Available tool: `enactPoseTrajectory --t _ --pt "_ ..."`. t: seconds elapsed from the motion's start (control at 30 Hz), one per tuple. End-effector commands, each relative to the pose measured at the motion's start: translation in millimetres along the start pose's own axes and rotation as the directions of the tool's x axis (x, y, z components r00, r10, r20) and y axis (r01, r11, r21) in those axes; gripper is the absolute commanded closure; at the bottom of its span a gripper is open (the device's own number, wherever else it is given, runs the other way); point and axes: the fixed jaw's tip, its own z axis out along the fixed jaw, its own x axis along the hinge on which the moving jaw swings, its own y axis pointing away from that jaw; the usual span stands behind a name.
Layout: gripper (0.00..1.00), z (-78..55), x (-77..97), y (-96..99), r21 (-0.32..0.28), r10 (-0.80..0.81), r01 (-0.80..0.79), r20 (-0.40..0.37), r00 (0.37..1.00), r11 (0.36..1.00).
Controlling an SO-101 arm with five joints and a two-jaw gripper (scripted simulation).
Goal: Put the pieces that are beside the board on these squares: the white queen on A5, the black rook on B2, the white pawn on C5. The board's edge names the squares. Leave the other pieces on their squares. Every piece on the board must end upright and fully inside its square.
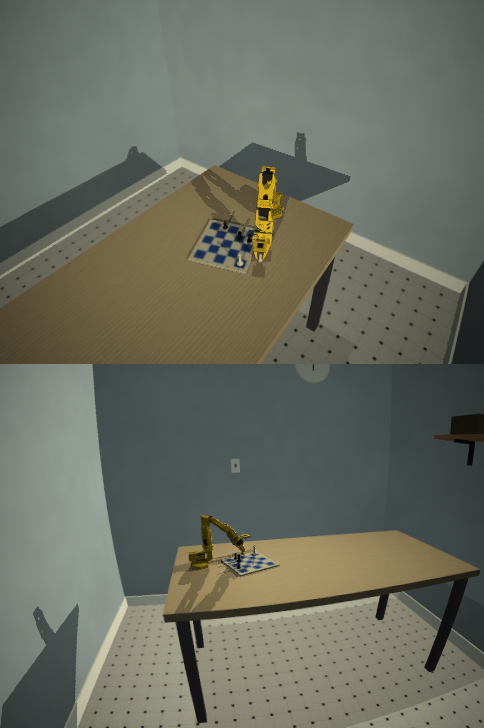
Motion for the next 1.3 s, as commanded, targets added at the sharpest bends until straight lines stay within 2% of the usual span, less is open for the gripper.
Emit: enactPoseTrajectory --t 0.0,0.9,1.27 --pt "0.91 0.1 -2.3 -2.0 0.003 0.004 -0.004 0.008 1.0 1.0" --pt "0.99 0.1 -2.3 -2.0 0.003 0.004 -0.004 0.008 1.0 1.0" --pt "1.0 0.1 -2.3 -2.0 0.003 0.004 -0.004 0.008 1.0 1.0"
